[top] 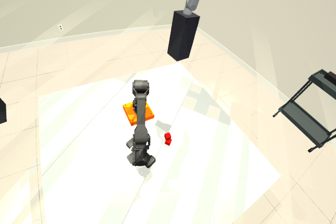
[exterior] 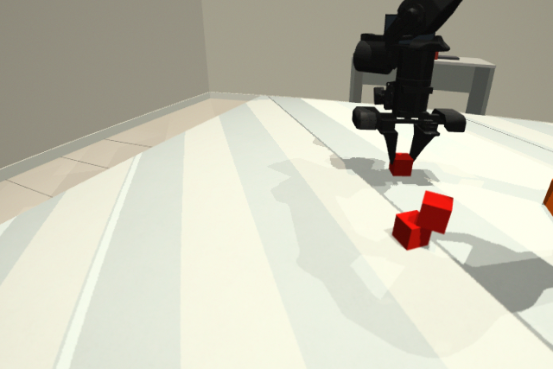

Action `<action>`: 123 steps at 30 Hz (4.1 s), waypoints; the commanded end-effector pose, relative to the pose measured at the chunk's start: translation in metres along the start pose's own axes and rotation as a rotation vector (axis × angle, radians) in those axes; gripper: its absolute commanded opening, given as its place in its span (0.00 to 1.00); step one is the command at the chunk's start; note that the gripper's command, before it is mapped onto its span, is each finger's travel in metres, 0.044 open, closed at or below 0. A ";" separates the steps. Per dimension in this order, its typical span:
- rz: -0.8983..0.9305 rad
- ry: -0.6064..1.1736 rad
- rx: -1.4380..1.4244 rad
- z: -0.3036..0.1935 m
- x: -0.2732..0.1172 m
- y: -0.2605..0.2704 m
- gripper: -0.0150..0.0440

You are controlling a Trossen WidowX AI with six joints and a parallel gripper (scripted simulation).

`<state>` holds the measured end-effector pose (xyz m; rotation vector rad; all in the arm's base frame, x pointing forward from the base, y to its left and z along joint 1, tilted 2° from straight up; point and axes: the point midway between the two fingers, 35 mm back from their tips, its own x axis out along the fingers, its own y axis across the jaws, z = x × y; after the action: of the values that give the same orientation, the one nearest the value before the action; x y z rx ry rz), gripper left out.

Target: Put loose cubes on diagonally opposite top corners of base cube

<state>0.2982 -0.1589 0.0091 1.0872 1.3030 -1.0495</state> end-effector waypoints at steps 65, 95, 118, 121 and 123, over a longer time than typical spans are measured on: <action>0.001 0.003 -0.474 -0.077 -0.104 0.041 0.43; 0.008 0.010 -1.014 -0.171 -0.099 0.060 0.43; 0.010 0.012 -1.132 -0.193 -0.067 0.059 0.43; 0.010 0.012 -1.132 -0.193 -0.067 0.059 0.43; 0.010 0.012 -1.132 -0.193 -0.067 0.059 0.43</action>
<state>0.3195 0.0393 0.0821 0.2229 1.5565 -0.1689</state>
